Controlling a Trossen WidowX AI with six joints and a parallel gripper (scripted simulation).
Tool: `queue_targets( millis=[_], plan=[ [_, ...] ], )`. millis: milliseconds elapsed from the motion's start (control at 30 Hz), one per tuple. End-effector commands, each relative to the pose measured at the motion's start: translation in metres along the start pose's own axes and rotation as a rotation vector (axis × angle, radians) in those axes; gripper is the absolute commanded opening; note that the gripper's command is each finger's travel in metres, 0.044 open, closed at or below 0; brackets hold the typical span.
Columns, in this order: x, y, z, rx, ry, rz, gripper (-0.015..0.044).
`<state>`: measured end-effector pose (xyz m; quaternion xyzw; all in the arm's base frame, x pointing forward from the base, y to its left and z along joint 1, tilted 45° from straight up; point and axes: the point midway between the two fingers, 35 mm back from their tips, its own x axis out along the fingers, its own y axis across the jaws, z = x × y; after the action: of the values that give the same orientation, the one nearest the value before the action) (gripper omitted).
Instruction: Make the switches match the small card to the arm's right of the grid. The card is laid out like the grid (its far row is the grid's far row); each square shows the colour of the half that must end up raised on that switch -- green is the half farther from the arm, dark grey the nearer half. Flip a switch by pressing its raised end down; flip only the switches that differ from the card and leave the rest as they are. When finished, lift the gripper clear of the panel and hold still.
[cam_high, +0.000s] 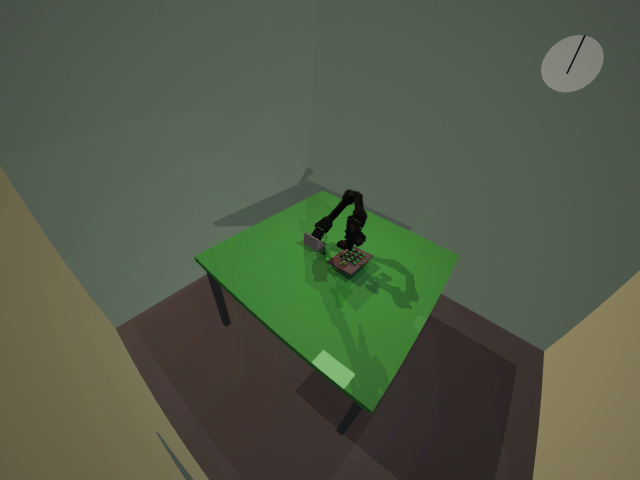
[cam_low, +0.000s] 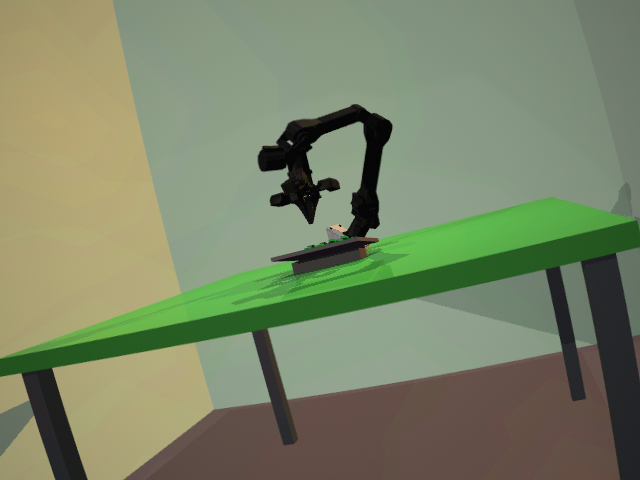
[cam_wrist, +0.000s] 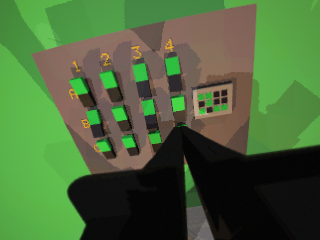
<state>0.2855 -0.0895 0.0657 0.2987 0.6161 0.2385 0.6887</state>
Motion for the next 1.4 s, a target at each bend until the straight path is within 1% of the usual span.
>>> queue_targets(
  millis=[0,67,167,200,367,467,933,1367],
  plan=[
    [-0.001,-0.006,0.002,-0.030,-0.005,-0.008,0.0000],
    [0.001,-0.006,0.002,-0.030,-0.003,-0.008,0.0000],
    [0.031,-0.006,0.003,-0.031,0.018,-0.007,0.0000],
    [0.034,-0.006,0.003,-0.031,0.020,-0.007,0.0000],
    [0.034,-0.006,0.003,-0.031,0.020,-0.007,0.0000],
    [0.042,-0.006,0.003,-0.031,0.020,-0.007,0.0000],
    [0.057,-0.006,0.003,-0.031,0.020,-0.007,0.0000],
    [0.058,-0.006,0.003,-0.031,0.020,-0.007,0.0000]
  ],
)
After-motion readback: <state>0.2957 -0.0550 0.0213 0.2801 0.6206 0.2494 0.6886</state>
